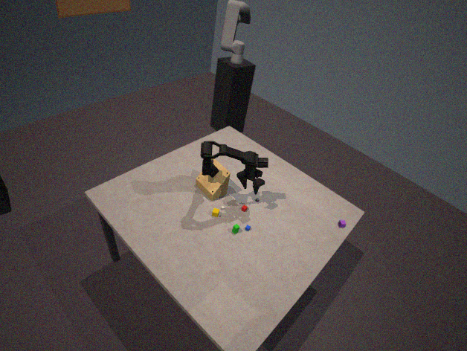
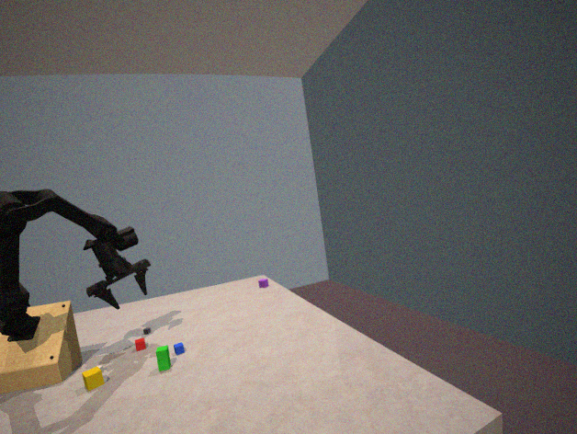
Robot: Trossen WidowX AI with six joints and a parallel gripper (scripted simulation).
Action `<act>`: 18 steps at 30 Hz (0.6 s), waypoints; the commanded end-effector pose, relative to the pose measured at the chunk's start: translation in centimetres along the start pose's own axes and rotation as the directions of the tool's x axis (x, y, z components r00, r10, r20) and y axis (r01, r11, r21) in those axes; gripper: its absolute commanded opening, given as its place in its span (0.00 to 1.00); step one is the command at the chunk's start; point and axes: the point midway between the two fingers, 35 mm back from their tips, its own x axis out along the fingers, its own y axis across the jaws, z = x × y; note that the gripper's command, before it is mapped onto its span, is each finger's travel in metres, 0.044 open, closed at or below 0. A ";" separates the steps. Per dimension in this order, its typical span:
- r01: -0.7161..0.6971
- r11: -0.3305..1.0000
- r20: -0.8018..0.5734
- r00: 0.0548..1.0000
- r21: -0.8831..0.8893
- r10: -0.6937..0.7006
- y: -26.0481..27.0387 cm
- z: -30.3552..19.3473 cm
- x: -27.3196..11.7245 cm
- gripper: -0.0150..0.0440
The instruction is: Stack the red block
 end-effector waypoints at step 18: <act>-0.128 0.358 0.015 0.953 0.925 0.302 -0.4 -3.0 5.6 1.00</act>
